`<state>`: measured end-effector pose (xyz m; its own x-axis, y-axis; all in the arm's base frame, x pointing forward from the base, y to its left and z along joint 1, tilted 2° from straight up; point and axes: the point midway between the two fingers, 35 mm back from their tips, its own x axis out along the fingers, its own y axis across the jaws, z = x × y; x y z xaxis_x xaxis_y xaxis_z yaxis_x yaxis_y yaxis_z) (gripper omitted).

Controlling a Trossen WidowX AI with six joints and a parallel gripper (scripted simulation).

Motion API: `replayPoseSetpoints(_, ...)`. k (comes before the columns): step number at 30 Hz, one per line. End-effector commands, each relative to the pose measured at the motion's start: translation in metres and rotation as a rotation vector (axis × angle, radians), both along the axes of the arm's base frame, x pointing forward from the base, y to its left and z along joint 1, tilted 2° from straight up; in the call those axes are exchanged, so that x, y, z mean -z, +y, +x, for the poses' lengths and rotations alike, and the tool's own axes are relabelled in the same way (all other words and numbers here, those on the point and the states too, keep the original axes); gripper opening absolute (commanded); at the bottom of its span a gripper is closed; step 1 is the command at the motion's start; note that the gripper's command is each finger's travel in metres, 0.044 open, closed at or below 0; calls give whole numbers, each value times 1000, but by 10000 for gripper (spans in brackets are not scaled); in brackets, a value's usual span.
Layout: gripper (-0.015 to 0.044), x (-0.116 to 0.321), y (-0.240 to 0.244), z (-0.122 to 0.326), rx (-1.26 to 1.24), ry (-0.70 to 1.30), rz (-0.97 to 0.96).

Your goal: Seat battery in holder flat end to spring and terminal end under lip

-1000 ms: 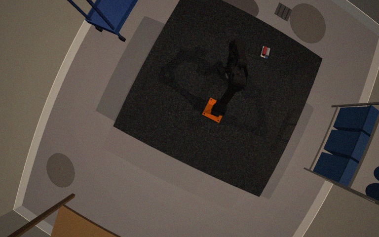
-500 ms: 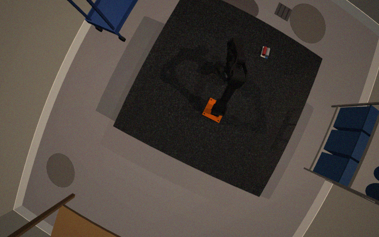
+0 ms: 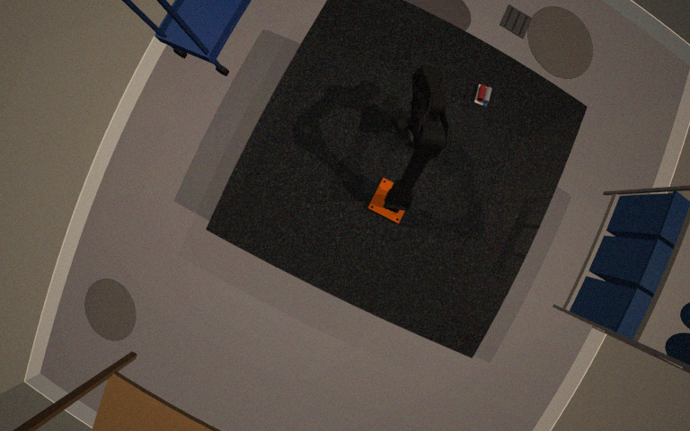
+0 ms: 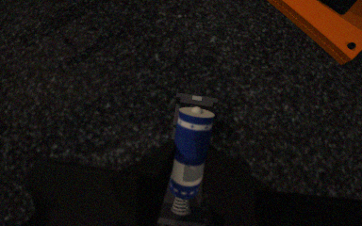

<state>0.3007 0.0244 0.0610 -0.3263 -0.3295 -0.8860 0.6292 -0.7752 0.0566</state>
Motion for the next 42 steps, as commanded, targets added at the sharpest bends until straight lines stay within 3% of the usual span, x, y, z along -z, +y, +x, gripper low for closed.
replayPoseSetpoints(1,83,3,3,4,1,4,-2)
replayPoseSetpoints(42,83,8,3,5,10,-105,103)
